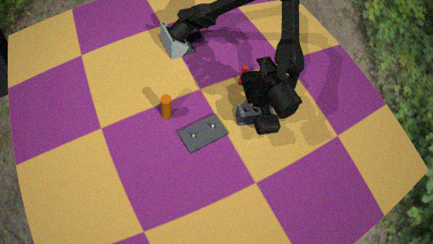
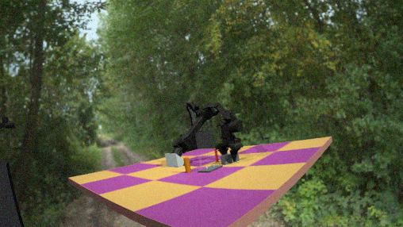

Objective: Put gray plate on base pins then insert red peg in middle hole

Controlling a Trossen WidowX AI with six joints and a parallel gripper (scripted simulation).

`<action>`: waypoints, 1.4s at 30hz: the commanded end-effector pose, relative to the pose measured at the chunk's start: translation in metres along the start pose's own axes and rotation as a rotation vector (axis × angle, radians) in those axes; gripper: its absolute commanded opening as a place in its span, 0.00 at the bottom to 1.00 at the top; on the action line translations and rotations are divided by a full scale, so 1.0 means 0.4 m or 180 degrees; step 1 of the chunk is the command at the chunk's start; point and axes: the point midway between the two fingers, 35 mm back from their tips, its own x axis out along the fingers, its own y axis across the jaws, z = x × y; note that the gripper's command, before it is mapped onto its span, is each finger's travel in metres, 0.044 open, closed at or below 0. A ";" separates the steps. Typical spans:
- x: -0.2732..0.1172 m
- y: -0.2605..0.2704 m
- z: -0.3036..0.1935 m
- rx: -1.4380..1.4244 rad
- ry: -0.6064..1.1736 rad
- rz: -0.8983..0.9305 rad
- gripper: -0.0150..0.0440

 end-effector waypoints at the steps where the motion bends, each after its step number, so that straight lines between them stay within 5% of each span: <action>1: 0.006 0.005 -0.002 0.0024 -0.0007 0.0024 0.64; 3: 0.006 0.005 -0.002 0.0024 -0.0007 0.0024 0.56; 11: 0.006 0.005 -0.002 0.0024 -0.0007 0.0024 0.46; 16: -0.013 0.000 -0.002 0.0028 -0.0002 0.0021 0.25; 42: -0.218 -0.024 -0.003 0.0098 0.0011 -0.0009 0.25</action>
